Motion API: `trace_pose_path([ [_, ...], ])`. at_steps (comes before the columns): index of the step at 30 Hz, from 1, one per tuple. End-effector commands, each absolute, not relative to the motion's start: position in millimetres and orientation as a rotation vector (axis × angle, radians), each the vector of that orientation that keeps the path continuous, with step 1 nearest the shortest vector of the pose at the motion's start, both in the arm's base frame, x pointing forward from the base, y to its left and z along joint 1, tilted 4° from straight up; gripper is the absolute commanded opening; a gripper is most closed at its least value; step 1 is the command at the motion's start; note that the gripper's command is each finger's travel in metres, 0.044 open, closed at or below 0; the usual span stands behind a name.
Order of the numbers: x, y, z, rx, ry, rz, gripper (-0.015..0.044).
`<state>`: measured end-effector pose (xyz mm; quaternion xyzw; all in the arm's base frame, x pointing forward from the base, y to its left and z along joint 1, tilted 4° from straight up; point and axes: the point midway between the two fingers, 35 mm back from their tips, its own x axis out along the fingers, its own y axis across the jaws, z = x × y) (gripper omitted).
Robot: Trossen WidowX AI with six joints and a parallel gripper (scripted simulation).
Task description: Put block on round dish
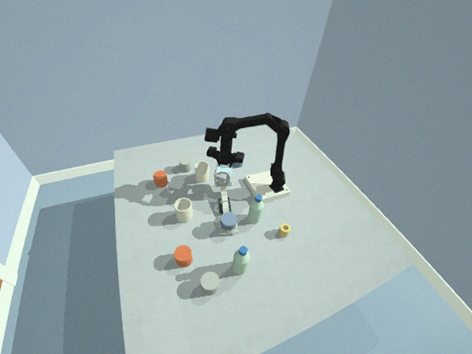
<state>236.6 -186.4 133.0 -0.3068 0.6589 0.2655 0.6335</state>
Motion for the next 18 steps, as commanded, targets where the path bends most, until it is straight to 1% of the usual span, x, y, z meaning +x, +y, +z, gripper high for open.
trace_pose_path([
  [1, 260.4, -156.9, 138.6, -0.634, 1.525, 0.548, 0.0260],
  [4, 267.0, -146.7, 140.9, -0.613, 1.531, 0.527, 0.0260],
  [18, 266.8, -147.6, 125.6, -0.613, 1.531, 0.527, 0.0260],
])
